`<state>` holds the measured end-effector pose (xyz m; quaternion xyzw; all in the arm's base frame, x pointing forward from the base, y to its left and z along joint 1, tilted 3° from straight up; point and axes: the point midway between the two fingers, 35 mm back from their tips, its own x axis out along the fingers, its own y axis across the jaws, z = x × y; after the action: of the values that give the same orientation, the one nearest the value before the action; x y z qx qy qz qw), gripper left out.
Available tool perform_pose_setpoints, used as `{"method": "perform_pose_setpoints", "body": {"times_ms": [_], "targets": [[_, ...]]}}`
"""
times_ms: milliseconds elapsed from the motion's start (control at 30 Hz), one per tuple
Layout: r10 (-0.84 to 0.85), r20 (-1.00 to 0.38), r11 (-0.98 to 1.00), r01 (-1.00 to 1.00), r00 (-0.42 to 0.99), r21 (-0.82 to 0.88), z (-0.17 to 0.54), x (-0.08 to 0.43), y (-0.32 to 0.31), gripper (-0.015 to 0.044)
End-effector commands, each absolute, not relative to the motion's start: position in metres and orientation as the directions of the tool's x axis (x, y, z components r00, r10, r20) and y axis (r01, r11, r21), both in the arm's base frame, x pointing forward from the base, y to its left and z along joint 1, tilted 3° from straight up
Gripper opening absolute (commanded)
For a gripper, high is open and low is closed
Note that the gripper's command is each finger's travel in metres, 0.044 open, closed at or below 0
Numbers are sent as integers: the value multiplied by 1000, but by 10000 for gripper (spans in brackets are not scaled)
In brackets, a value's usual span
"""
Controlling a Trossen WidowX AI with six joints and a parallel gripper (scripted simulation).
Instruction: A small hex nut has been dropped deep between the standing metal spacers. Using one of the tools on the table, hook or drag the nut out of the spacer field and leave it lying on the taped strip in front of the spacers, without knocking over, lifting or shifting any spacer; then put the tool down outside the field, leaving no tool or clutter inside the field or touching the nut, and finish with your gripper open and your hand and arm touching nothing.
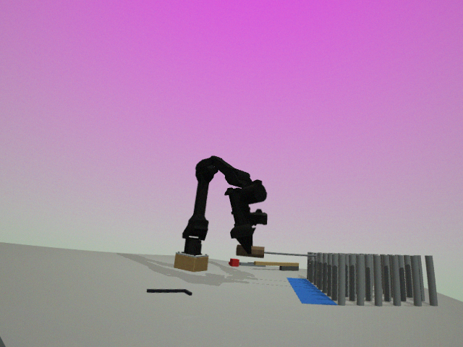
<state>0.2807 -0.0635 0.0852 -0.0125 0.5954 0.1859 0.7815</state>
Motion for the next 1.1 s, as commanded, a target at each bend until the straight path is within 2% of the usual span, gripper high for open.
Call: {"method": "perform_pose_setpoints", "body": {"times_ms": [0,267,1067], "targets": [[282,-933,928,-312,225,205,61,280,-63,0],[282,-933,928,-312,225,205,22,273,-61,0],[282,-932,928,-311,228,204,23,288,-57,0]]}}
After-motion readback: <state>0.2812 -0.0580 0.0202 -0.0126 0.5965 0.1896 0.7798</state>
